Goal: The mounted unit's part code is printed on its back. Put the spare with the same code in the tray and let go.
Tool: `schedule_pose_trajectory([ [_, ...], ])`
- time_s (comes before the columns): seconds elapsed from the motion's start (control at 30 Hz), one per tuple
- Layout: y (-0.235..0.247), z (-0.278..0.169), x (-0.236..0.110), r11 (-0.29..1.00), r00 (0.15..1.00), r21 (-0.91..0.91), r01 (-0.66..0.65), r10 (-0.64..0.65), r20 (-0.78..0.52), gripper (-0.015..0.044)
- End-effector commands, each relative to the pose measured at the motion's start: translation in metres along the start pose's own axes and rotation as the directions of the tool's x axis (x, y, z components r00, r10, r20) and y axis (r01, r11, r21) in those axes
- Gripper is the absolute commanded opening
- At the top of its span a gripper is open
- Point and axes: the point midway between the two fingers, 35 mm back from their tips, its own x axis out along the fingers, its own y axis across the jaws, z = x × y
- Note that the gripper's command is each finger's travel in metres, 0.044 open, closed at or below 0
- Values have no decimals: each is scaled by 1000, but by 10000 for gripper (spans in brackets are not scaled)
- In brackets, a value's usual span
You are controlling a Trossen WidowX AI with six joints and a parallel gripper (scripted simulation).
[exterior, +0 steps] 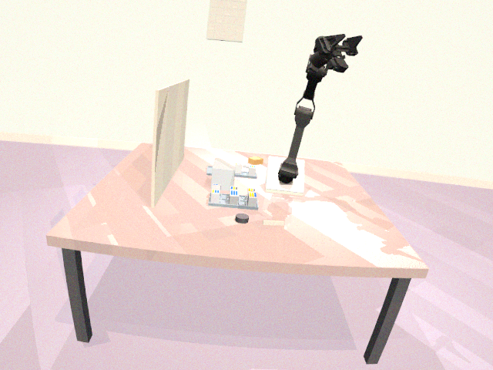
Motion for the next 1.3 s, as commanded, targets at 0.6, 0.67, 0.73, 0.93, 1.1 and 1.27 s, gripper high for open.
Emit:
schedule_pose_trajectory([
  [0.6,217,223,-12,668,688,257,-698,527,498,440],
  [0.67,241,238,-27,598,625,251,-761,574,529,440],
  [0.73,265,251,-43,521,558,244,-818,617,554,440],
  [0.93,340,282,-114,193,307,248,-949,733,607,440],
  [1.1,392,290,-185,-107,87,271,-957,782,617,440],
  [1.27,430,285,-262,-388,-119,335,-859,787,606,440],
])
